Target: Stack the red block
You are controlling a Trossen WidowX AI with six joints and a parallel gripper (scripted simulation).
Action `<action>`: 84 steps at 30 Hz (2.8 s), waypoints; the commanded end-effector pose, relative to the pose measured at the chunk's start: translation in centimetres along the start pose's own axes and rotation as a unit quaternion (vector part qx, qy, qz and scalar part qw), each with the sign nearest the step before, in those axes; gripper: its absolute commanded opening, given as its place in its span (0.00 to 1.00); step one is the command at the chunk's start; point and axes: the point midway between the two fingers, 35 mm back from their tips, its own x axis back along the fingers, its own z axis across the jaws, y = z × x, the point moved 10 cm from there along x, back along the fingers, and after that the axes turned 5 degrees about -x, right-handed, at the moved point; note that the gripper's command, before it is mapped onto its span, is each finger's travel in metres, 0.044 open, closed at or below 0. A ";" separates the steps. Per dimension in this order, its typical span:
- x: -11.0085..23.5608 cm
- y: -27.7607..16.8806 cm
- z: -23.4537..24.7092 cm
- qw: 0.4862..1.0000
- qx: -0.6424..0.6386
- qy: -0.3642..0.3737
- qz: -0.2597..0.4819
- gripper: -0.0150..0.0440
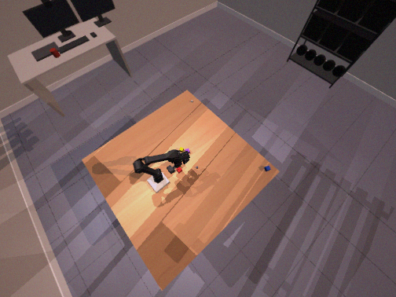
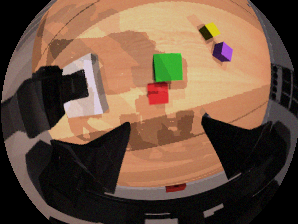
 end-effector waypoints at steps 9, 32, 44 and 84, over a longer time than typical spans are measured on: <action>-1.1 1.2 0.0 1.000 0.014 0.008 -0.018 1.00; -7.2 1.4 0.4 1.000 0.014 0.008 -0.018 1.00; -9.2 1.5 0.4 1.000 0.014 0.008 -0.018 1.00; -10.7 1.6 0.6 1.000 0.014 0.008 -0.018 0.51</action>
